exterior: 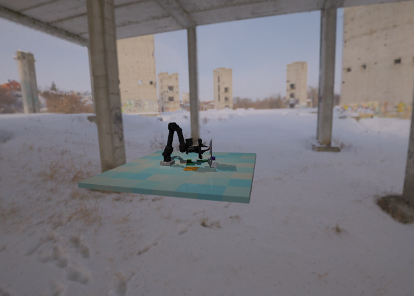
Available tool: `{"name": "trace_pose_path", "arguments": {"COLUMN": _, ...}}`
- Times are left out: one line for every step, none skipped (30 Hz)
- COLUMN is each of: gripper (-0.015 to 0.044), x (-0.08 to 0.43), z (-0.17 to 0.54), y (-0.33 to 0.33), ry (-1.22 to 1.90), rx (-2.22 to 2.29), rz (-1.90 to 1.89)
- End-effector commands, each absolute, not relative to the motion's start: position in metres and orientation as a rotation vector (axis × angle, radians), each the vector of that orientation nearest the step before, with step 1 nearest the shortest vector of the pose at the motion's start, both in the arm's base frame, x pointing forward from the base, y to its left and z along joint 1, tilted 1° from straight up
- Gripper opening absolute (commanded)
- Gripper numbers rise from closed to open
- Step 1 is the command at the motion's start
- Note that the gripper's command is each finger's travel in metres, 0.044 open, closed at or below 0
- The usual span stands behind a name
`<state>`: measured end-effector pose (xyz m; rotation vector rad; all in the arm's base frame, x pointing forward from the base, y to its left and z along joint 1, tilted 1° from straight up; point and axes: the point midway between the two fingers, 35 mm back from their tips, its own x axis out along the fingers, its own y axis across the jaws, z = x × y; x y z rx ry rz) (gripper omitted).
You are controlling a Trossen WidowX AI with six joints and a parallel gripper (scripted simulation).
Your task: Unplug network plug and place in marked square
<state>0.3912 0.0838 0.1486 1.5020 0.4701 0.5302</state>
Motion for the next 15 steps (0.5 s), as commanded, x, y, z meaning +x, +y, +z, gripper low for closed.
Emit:
{"name": "trace_pose_path", "arguments": {"gripper": 0.0077, "x": 0.3924, "z": 0.1488, "y": 0.0836, "ry": 0.467, "rx": 1.502, "rz": 0.528}}
{"name": "trace_pose_path", "arguments": {"gripper": 0.0070, "x": 0.3924, "z": 0.1488, "y": 0.0836, "ry": 0.467, "rx": 1.502, "rz": 0.528}}
{"name": "trace_pose_path", "arguments": {"gripper": 0.0064, "x": 0.3924, "z": 0.1488, "y": 0.0836, "ry": 0.467, "rx": 1.502, "rz": 0.528}}
{"name": "trace_pose_path", "arguments": {"gripper": 0.0057, "x": 0.3924, "z": 0.1488, "y": 0.0836, "ry": 0.467, "rx": 1.502, "rz": 0.528}}
{"name": "trace_pose_path", "arguments": {"gripper": 0.0050, "x": 0.3924, "z": 0.1488, "y": 0.0836, "ry": 0.467, "rx": 1.502, "rz": 0.528}}
{"name": "trace_pose_path", "arguments": {"gripper": 0.0044, "x": 0.3924, "z": 0.1488, "y": 0.0836, "ry": 0.467, "rx": 1.502, "rz": 0.528}}
{"name": "trace_pose_path", "arguments": {"gripper": 0.0037, "x": 0.3924, "z": 0.1488, "y": 0.0836, "ry": 0.467, "rx": 1.502, "rz": 0.528}}
{"name": "trace_pose_path", "arguments": {"gripper": 0.0030, "x": 0.3924, "z": 0.1488, "y": 0.0836, "ry": 0.467, "rx": 1.502, "rz": 0.528}}
{"name": "trace_pose_path", "arguments": {"gripper": 0.0024, "x": 0.3924, "z": 0.1488, "y": 0.0836, "ry": 0.467, "rx": 1.502, "rz": 0.528}}
{"name": "trace_pose_path", "arguments": {"gripper": 0.0017, "x": 0.3924, "z": 0.1488, "y": 0.0836, "ry": 0.467, "rx": 1.502, "rz": 0.528}}
{"name": "trace_pose_path", "arguments": {"gripper": 0.0010, "x": 0.3924, "z": 0.1488, "y": 0.0836, "ry": 0.467, "rx": 1.502, "rz": 0.528}}
{"name": "trace_pose_path", "arguments": {"gripper": 0.0004, "x": 0.3924, "z": 0.1488, "y": 0.0836, "ry": 0.467, "rx": 1.502, "rz": 0.528}}
{"name": "trace_pose_path", "arguments": {"gripper": 0.0000, "x": 0.3924, "z": 0.1488, "y": 0.0836, "ry": 0.467, "rx": 1.502, "rz": 0.528}}
{"name": "trace_pose_path", "arguments": {"gripper": 0.0000, "x": 0.3924, "z": 0.1488, "y": 0.0836, "ry": 0.467, "rx": 1.502, "rz": 0.528}}
{"name": "trace_pose_path", "arguments": {"gripper": 0.0000, "x": 0.3924, "z": 0.1488, "y": 0.0836, "ry": 0.467, "rx": 1.502, "rz": 0.528}}
